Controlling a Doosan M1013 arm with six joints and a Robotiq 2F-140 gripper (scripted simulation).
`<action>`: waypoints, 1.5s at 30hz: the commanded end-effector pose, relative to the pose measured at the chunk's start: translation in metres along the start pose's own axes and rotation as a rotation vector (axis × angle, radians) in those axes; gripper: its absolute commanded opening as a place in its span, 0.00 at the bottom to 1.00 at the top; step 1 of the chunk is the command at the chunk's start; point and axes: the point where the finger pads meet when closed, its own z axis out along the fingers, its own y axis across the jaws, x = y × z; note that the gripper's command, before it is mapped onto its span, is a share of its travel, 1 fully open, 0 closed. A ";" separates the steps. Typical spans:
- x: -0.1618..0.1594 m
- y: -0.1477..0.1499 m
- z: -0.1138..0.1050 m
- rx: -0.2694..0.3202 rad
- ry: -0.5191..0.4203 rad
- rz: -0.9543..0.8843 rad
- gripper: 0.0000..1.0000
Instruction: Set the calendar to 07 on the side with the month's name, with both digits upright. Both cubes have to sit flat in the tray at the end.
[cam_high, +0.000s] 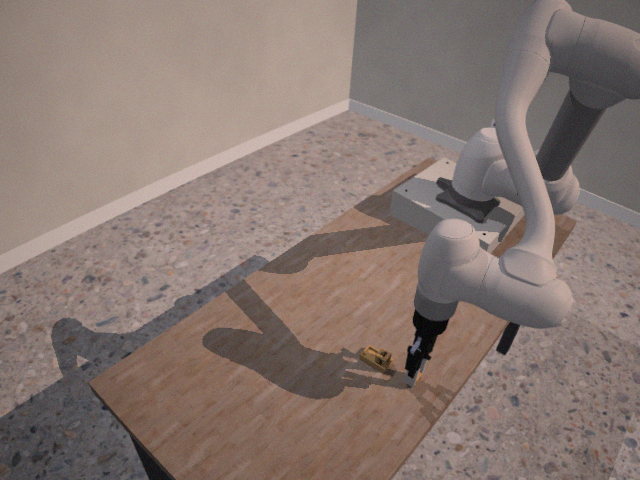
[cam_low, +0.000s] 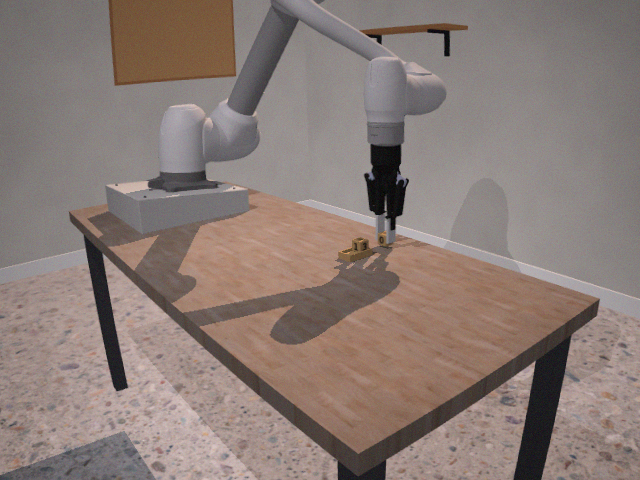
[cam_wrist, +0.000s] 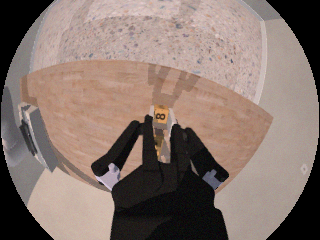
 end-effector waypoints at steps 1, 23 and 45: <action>0.000 0.000 -0.013 0.000 0.000 0.000 0.24; 0.000 0.000 -0.094 0.000 0.000 0.000 0.24; -0.123 -0.001 -0.104 0.000 0.000 0.007 0.24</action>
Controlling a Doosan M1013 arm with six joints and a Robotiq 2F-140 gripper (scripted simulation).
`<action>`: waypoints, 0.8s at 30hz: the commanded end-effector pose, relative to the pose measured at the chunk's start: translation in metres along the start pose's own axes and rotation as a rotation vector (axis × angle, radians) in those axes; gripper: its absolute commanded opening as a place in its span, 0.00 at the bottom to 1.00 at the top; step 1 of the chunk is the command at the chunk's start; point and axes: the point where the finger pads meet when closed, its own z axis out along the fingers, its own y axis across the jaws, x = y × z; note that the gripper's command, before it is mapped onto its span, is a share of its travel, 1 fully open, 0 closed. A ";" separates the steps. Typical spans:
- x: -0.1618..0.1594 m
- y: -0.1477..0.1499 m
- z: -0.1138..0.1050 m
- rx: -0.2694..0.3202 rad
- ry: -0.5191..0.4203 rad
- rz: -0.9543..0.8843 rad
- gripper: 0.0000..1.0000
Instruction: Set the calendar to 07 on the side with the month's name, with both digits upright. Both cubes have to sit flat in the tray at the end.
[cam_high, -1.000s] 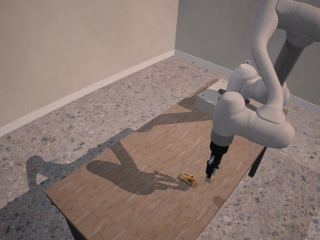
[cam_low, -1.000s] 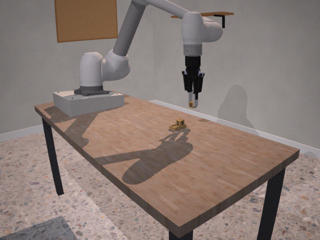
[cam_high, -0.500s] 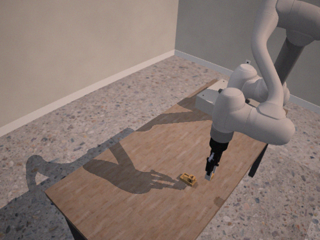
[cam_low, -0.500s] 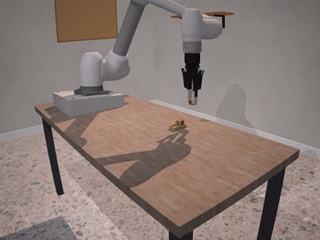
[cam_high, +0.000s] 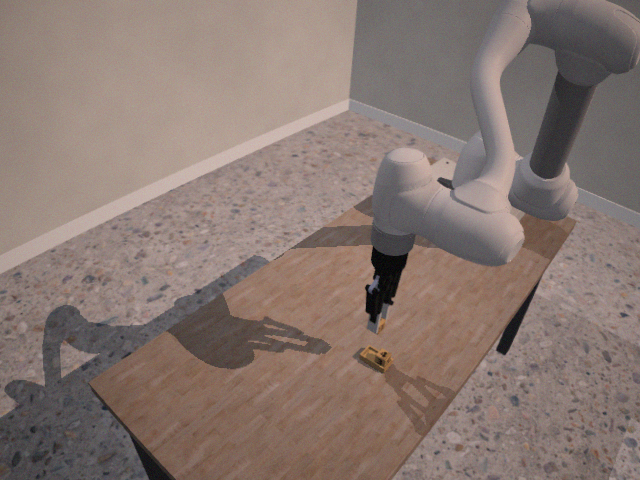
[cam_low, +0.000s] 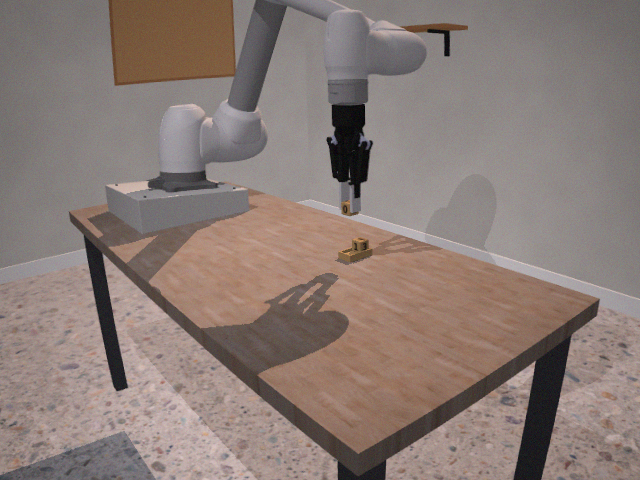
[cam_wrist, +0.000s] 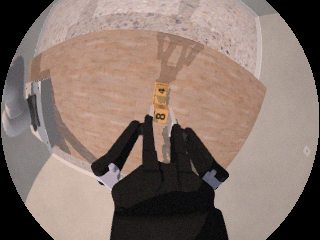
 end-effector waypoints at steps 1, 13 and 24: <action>0.000 0.000 0.000 0.000 0.000 0.000 0.24; 0.000 0.000 0.004 0.000 0.000 0.000 0.24; 0.000 0.000 0.034 0.000 0.000 0.000 0.24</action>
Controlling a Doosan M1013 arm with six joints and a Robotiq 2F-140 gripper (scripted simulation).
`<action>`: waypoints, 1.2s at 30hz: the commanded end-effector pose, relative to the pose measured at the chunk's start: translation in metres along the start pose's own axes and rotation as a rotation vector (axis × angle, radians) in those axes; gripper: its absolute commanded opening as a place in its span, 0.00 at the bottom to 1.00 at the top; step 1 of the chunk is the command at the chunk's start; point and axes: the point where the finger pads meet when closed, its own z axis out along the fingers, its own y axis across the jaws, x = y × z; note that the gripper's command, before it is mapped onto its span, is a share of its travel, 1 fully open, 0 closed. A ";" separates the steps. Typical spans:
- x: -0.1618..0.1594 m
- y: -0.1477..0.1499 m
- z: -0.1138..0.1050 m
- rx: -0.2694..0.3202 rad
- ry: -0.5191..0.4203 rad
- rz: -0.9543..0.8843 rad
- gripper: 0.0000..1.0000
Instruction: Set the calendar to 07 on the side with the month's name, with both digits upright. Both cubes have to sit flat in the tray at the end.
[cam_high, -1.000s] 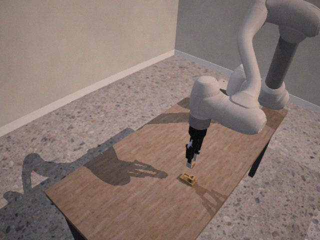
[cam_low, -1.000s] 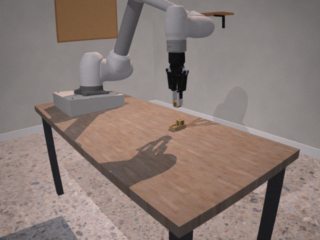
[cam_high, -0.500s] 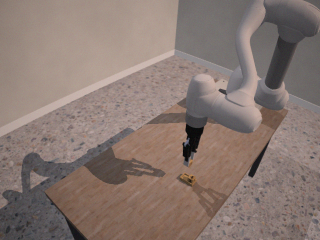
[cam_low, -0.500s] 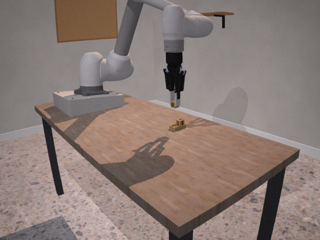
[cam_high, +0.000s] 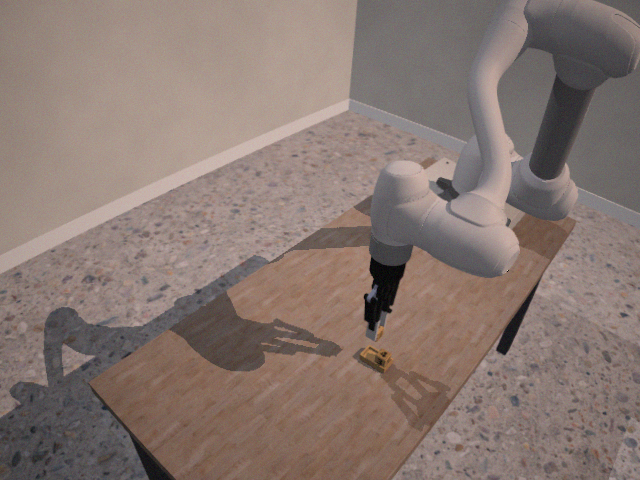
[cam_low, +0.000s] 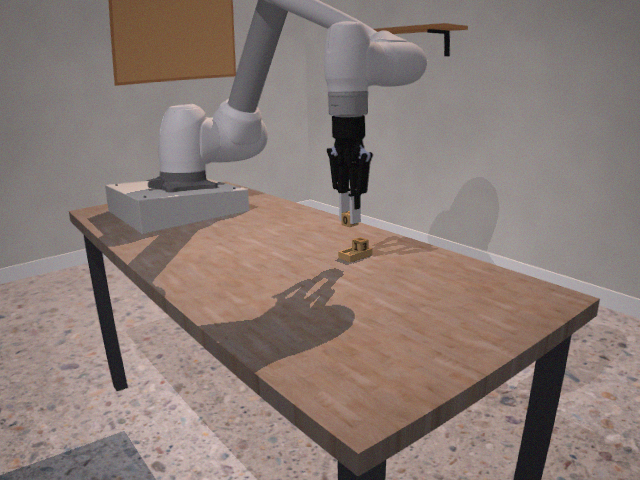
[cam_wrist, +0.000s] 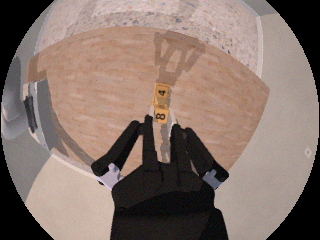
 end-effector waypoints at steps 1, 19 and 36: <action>0.000 0.000 0.011 0.000 0.000 0.000 0.24; 0.000 0.000 0.039 0.000 0.000 0.000 0.24; 0.000 0.000 0.039 0.000 0.000 0.000 0.24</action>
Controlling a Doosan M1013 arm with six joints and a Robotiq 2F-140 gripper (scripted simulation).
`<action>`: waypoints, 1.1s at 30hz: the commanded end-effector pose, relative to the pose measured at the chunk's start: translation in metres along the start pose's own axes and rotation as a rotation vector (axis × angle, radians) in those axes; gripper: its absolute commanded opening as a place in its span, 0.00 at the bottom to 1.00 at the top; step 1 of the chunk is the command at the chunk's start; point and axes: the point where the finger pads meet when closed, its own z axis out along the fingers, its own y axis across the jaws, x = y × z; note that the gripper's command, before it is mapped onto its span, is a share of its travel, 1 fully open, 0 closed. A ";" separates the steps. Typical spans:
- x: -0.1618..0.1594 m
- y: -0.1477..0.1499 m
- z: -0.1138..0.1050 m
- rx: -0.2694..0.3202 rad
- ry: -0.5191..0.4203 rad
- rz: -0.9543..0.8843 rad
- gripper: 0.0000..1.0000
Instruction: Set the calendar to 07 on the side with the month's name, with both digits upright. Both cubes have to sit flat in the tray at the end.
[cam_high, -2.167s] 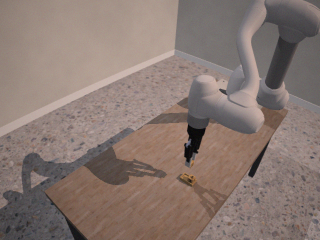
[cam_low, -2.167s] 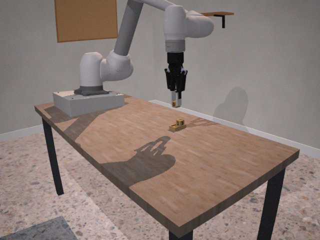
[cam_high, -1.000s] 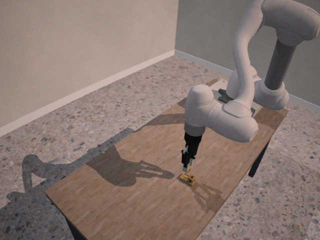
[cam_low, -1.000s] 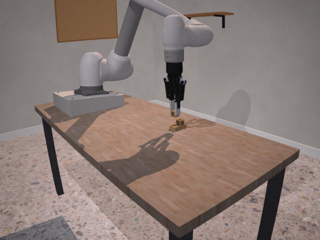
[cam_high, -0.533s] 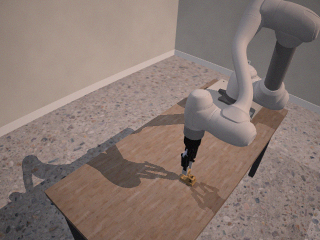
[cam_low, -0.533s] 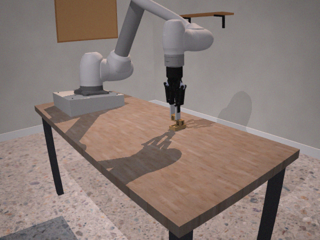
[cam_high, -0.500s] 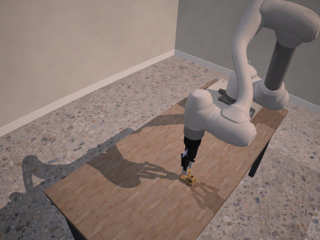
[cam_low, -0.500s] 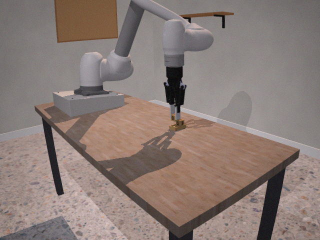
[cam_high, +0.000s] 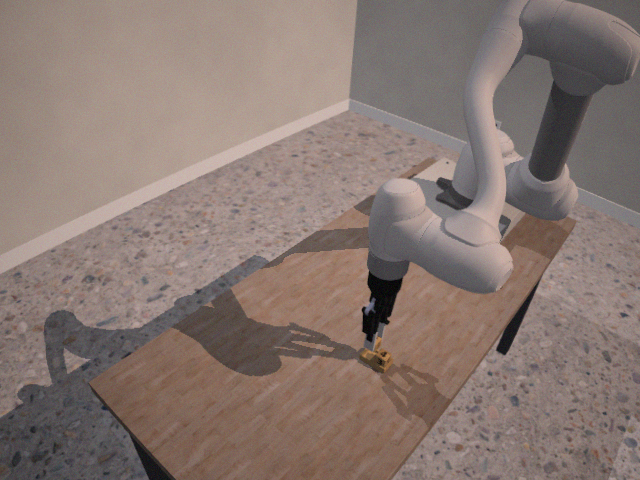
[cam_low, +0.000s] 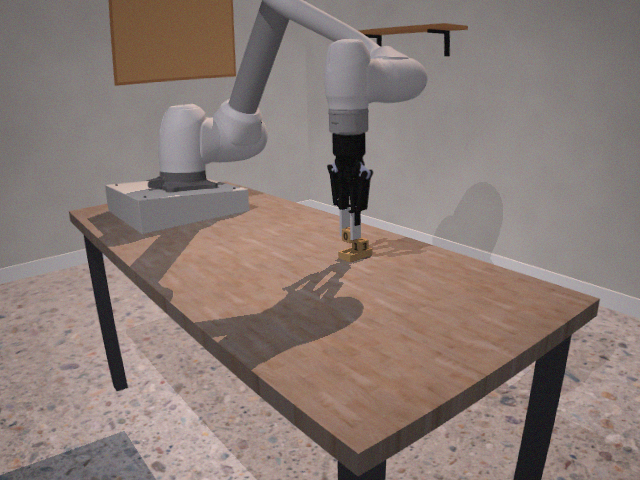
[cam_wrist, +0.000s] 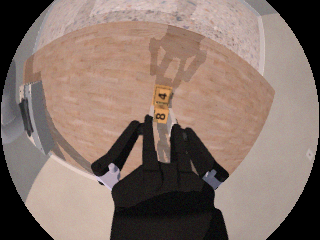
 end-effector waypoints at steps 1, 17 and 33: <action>0.000 0.000 0.000 0.000 0.000 0.000 0.24; 0.000 0.000 0.000 0.000 0.000 0.000 0.24; 0.000 0.000 0.003 0.000 0.000 0.000 0.24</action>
